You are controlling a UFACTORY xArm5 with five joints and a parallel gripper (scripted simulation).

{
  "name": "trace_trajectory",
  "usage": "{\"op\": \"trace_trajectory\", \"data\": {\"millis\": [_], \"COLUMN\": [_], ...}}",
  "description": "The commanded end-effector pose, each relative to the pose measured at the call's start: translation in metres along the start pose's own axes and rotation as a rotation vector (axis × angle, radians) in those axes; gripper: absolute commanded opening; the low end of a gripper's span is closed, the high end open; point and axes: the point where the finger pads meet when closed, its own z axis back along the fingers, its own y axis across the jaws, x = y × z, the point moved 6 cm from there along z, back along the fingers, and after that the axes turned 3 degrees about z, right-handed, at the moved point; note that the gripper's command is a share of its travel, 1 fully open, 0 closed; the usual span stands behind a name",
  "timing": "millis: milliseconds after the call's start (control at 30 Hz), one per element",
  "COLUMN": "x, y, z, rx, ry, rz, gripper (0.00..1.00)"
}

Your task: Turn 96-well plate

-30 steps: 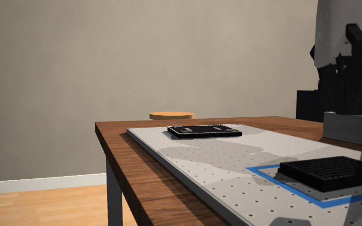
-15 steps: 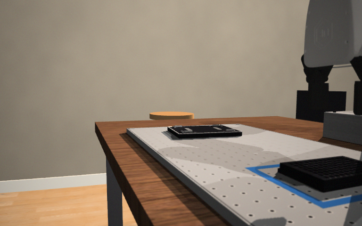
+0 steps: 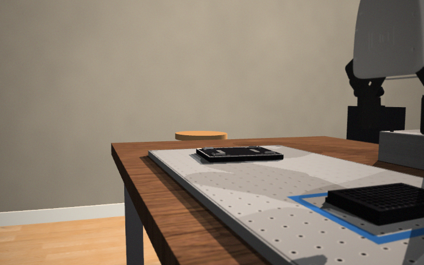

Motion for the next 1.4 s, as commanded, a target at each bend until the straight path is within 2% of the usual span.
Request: {"op": "trace_trajectory", "data": {"millis": [0,1367], "x": [0.001,0.001], "y": [0.001,0.001], "z": [0.001,-0.059], "rx": [-0.013,-0.013], "ry": [-0.010,-0.010], "rz": [0.003,0.003], "gripper": [1.00,1.00]}}
